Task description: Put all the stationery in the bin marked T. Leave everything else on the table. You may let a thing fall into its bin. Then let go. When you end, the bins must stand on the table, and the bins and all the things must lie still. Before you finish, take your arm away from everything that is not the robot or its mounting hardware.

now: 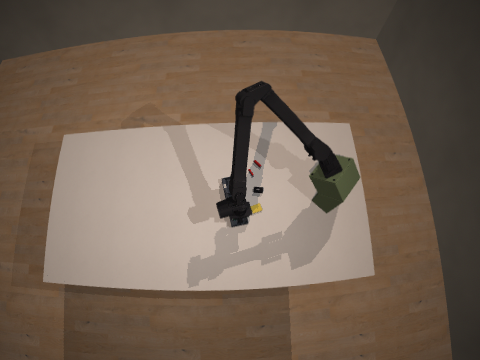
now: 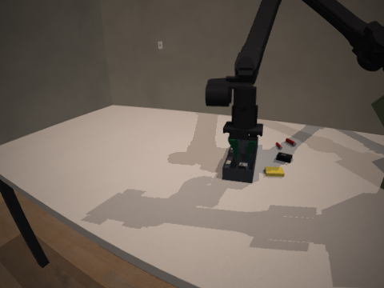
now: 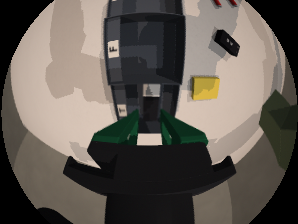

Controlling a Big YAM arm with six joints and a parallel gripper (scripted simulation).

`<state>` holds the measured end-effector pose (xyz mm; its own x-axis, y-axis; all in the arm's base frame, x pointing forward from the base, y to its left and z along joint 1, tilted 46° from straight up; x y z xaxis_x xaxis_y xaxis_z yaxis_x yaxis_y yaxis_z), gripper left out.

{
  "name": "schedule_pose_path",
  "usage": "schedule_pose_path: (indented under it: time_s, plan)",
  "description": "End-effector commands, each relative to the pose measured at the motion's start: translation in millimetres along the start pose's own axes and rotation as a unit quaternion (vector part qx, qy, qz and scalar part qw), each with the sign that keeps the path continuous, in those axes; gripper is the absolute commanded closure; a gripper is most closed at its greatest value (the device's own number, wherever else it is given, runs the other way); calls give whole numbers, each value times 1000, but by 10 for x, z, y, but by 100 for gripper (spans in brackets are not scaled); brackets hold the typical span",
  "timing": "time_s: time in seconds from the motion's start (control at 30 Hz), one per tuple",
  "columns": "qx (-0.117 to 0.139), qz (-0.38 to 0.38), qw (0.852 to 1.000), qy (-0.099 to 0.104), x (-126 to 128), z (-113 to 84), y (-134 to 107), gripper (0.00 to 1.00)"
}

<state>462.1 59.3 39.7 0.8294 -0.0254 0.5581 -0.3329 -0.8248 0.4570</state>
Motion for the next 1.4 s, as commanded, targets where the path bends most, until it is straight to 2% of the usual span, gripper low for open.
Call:
schedule_pose_path:
  time_s: [0.0,0.03,0.13,0.23,0.27,0.33,0.37,0.47,0.87,0.97,1.0,1.07,1.13,1.37]
  plan:
    - [2,-9,1000,-3,-87,-65,-93,71]
    - [6,3,1000,10,41,-203,-54,71]
    - [5,1,1000,8,4,-345,-44,71]
    - [8,7,1000,14,91,-394,-68,71]
    - [8,7,1000,14,93,-397,-70,71]
    - [4,-5,1000,1,-20,-298,-124,71]
    - [-3,-1,1000,-6,-43,-233,-47,71]
    - [-6,1,1000,-10,-71,-194,-2,71]
    - [-6,9,1000,-6,-38,-206,45,71]
    - [-3,7,1000,-4,-48,-207,-12,71]
    - [0,-14,1000,7,-37,-264,99,47]
    - [0,-65,998,6,-185,-267,178,47]
    - [0,-65,998,6,-185,-267,178,47]
    - [-1,-205,979,2,-698,-281,456,47]
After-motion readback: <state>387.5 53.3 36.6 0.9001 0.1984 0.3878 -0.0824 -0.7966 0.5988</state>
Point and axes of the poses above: the point where the finger pads meet when closed, its own z axis out along the fingers, its own x axis across the jaws, y = z × x, the point moved 7 cm from there along -z, back along the fingers, and after that the axes turned 15 degrees about z, right-handed, at the moved point
